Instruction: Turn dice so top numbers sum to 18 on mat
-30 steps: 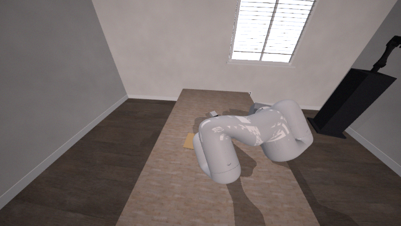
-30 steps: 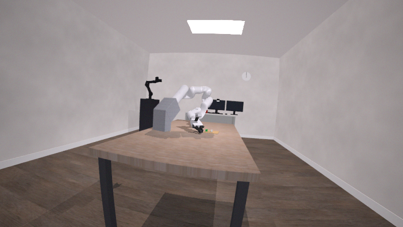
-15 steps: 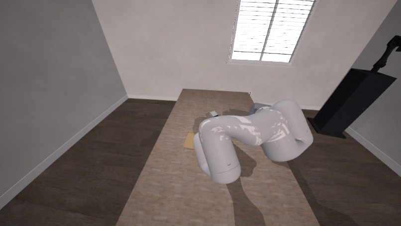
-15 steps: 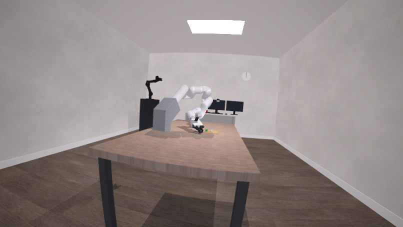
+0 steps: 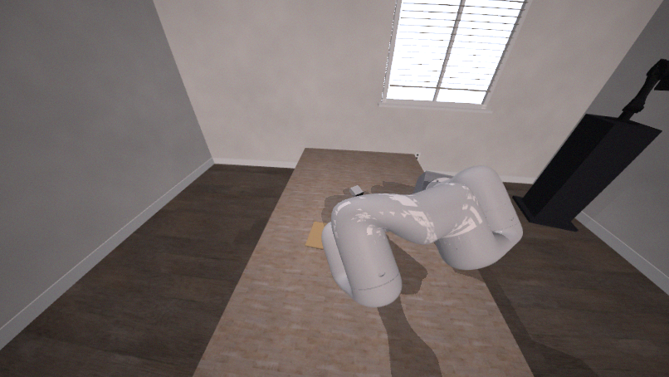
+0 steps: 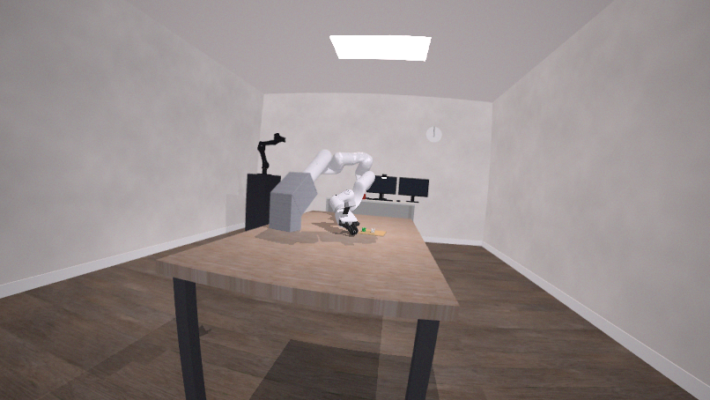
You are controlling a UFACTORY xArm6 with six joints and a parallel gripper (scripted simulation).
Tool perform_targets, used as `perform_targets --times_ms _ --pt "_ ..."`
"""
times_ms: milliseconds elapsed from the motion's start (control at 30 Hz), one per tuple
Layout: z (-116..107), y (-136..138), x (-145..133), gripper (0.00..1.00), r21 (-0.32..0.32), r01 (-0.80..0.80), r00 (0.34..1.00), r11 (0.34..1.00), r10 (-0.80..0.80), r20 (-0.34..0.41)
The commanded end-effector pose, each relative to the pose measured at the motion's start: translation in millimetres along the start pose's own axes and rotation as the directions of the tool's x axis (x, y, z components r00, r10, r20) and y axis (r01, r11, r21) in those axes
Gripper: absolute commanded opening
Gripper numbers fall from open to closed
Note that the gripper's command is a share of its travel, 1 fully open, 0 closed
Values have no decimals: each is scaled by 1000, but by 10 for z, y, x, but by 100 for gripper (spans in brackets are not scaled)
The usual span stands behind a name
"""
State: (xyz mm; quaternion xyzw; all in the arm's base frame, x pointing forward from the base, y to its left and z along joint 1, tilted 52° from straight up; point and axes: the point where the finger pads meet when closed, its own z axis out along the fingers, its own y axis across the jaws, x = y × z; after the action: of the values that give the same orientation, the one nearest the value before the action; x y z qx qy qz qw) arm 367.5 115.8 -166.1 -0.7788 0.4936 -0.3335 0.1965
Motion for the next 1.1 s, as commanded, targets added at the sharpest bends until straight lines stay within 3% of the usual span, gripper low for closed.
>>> perform_targets --times_ms 0,1067 --pt "12 2 -21 15 -1 0 1000 1000 0 -1" --pt "38 2 -68 15 -1 0 1000 1000 0 -1"
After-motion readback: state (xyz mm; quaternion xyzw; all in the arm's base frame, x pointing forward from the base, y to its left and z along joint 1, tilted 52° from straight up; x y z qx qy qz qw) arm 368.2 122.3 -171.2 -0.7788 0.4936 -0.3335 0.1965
